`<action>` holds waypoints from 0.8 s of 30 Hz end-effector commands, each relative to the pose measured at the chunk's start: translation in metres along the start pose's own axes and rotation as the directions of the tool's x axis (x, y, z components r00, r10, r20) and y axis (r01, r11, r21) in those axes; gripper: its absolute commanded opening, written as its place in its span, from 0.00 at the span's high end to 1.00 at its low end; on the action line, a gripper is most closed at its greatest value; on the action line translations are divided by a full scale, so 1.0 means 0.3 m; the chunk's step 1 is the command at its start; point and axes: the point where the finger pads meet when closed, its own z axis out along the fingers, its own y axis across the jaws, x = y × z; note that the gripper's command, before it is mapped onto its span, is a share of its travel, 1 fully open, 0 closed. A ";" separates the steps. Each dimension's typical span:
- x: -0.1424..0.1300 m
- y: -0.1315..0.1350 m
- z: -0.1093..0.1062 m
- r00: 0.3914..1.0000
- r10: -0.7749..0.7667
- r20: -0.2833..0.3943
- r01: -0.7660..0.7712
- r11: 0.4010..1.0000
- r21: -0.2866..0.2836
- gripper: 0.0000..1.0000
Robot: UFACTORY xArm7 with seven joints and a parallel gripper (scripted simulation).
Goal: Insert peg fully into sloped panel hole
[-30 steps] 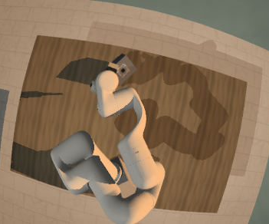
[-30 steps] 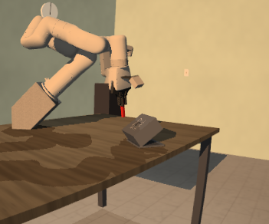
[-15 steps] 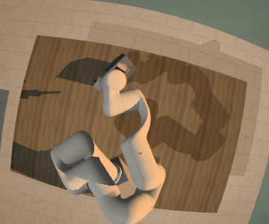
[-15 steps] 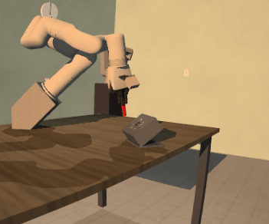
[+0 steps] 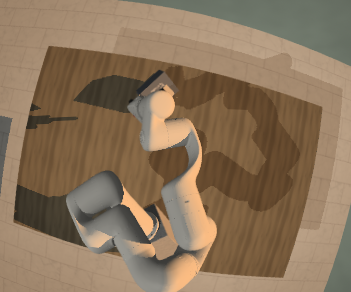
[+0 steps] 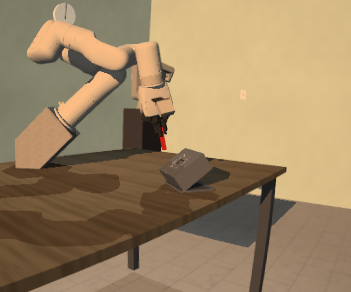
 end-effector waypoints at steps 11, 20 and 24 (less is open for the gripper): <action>0.045 0.008 -0.031 0.980 0.200 0.013 -0.201 0.978 0.052 1.00; 0.072 0.016 -0.048 0.950 0.312 0.027 -0.313 0.946 0.080 1.00; 0.087 0.021 -0.058 0.927 0.373 0.038 -0.375 0.922 0.096 1.00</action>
